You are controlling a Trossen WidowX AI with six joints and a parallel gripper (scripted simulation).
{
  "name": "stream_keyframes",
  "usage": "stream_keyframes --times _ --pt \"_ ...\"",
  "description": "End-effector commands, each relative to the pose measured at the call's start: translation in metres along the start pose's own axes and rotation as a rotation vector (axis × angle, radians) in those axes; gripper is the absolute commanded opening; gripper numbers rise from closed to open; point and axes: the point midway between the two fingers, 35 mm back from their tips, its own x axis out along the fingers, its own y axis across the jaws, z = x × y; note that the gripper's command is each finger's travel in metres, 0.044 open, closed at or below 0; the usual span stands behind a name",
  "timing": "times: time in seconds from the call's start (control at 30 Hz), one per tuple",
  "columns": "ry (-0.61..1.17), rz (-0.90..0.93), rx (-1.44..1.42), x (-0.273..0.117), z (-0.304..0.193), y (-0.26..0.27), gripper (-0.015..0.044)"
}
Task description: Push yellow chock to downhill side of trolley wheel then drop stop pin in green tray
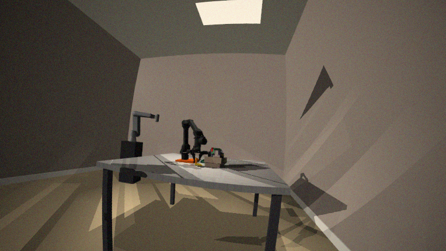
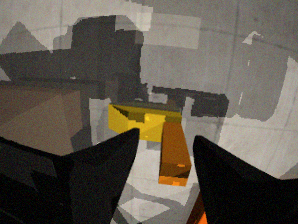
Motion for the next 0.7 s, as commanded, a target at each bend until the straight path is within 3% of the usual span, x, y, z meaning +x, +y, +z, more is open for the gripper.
stream_keyframes --times 0.0,0.2,0.33,0.67 --pt "0.004 -0.015 -0.007 0.0055 -0.0016 -0.0035 0.0190" --pt "0.004 -0.015 -0.007 0.0055 -0.0016 -0.0035 0.0190" --pt "0.004 -0.005 0.000 0.0031 -0.0007 -0.0009 0.0085" --pt "0.004 -0.005 0.000 0.0023 -0.0007 -0.0008 0.0000"
